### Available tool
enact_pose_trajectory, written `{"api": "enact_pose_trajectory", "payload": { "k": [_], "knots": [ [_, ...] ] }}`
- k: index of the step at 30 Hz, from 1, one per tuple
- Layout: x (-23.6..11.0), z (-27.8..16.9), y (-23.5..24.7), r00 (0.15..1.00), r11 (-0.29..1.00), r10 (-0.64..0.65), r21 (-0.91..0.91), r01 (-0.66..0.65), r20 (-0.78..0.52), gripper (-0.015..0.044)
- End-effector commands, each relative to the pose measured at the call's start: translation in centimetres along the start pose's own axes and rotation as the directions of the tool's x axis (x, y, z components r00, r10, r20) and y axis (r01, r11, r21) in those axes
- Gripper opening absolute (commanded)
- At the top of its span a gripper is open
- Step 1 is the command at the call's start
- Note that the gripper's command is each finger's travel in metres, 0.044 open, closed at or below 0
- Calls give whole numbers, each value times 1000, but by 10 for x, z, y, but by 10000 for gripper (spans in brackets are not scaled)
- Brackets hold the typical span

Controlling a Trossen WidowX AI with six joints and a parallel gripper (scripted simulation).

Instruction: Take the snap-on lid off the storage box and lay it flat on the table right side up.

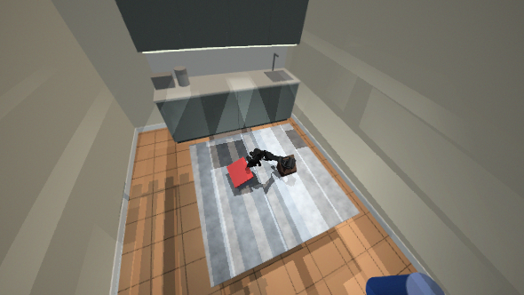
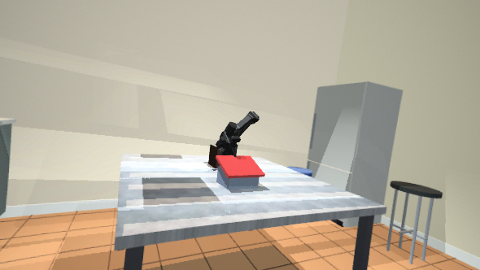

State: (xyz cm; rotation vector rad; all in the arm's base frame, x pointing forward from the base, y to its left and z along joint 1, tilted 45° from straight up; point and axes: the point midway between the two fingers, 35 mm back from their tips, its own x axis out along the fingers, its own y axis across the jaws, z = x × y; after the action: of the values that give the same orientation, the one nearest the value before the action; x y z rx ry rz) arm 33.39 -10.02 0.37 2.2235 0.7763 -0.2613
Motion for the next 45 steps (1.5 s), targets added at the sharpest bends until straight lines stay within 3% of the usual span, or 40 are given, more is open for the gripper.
{"api": "enact_pose_trajectory", "payload": {
  "k": [1, 45],
  "knots": [
    [-2, 0, 11, 1000, 1000, 7, -11, -7, -2, 0],
    [-15, -1, 75, 1000, 1000, 8, -13, -8, -1, 0]
  ]
}}
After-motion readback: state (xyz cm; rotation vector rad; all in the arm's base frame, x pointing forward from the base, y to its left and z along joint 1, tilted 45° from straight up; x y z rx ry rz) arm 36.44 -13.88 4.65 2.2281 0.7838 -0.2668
